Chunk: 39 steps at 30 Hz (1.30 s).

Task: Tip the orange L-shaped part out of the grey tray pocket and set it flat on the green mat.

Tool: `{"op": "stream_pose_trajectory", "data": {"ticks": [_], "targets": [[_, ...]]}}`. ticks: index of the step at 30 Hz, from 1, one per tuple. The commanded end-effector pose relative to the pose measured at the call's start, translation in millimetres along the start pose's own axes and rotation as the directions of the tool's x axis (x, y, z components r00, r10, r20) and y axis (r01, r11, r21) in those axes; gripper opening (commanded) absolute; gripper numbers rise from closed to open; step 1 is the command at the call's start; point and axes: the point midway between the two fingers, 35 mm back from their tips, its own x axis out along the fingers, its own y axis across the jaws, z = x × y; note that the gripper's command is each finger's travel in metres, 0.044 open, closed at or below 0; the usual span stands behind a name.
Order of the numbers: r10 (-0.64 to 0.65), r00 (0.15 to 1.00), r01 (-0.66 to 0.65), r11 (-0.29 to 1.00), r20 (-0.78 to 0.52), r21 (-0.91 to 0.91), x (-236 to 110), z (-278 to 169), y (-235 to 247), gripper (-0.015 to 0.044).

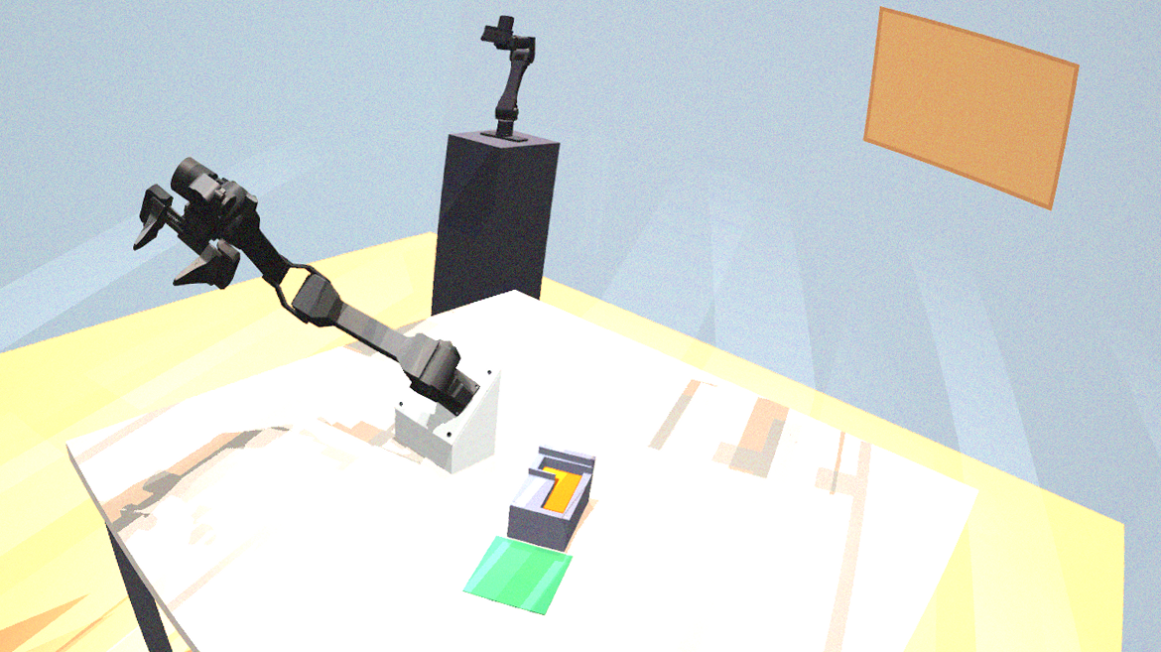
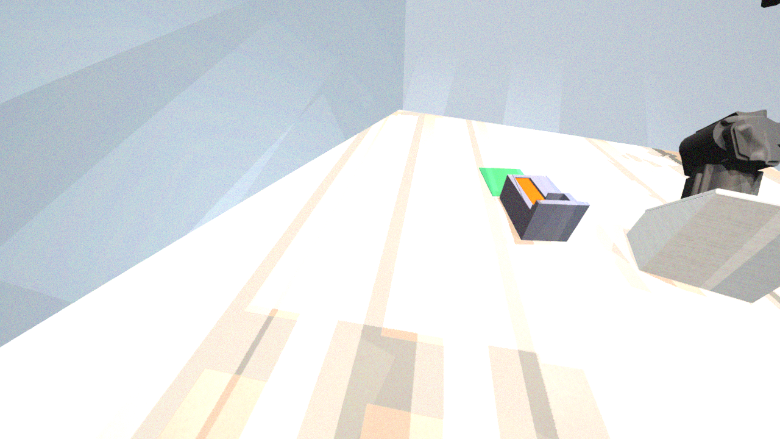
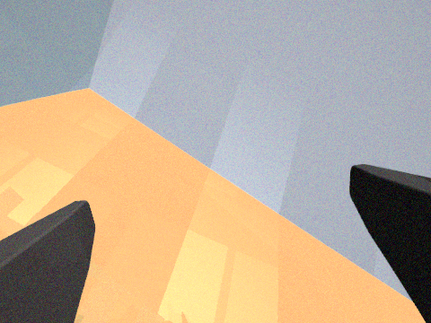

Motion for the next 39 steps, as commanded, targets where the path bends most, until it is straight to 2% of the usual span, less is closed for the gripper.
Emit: {"op": "stream_pose_trajectory", "data": {"ticks": [1, 4, 8, 9, 14, 20, 24, 31, 39], "targets": [[0.007, 1.000, -0.007, 1.000, 0.011, -0.008, 2.7, 4.4, 3.4, 0.0374], [0.053, 0.998, -0.052, 0.998, 0.034, -0.031, 12.8, 22.7, 24.0, 0.0295], [0.181, 0.979, -0.175, 0.982, 0.096, -0.070, 33.2, 58.8, 74.4, 0.0190], [0.198, 0.973, -0.186, 0.977, 0.119, -0.101, 32.7, 63.8, 82.3, 0.0180], [0.323, 0.934, -0.312, 0.946, 0.155, -0.093, 43.4, 94.5, 133.8, 0.0180], [0.527, 0.828, -0.513, 0.850, 0.192, -0.122, 43.8, 140.5, 226.5, 0.0180], [0.648, 0.742, -0.626, 0.762, 0.172, -0.165, 33.8, 160.5, 287.6, 0.0180], [0.828, 0.553, -0.810, 0.560, 0.088, -0.176, -7.7, 180.5, 393.7, 0.0180], [0.937, 0.328, -0.939, 0.309, -0.119, -0.152, -80.2, 169.6, 501.0, 0.0180]]}}
